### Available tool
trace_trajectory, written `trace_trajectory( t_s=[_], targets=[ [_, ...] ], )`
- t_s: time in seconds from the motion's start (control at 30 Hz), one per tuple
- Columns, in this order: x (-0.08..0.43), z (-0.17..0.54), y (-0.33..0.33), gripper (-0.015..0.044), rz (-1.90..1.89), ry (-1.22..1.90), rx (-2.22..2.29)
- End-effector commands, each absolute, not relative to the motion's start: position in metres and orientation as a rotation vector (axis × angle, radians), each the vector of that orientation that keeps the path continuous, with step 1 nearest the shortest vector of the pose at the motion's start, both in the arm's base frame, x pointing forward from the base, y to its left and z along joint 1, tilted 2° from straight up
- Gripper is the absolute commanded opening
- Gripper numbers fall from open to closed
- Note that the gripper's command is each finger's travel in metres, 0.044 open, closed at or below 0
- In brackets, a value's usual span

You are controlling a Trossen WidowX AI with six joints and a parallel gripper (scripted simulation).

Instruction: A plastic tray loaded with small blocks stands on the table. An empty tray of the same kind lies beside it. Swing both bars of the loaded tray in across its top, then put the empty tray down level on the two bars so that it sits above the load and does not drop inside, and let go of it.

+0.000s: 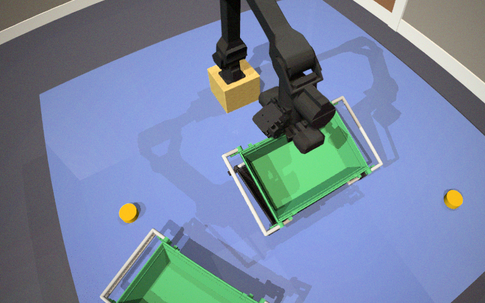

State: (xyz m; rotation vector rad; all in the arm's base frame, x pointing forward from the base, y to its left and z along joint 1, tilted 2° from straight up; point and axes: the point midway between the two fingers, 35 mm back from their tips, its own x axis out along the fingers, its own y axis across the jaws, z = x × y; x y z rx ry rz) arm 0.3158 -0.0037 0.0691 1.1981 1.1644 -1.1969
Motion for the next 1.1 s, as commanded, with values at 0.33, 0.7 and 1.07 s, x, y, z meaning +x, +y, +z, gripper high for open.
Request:
trace_trajectory(
  t_s=[0.33, 0.7, 1.07],
  targets=[
    [0.307, 0.058, -0.004, 0.0, -1.205, 1.177, 1.188],
    [0.304, 0.05, -0.005, 0.0, -1.205, 1.178, 1.188],
    [0.304, 0.05, -0.005, 0.0, -1.205, 1.178, 1.188]
  ],
)
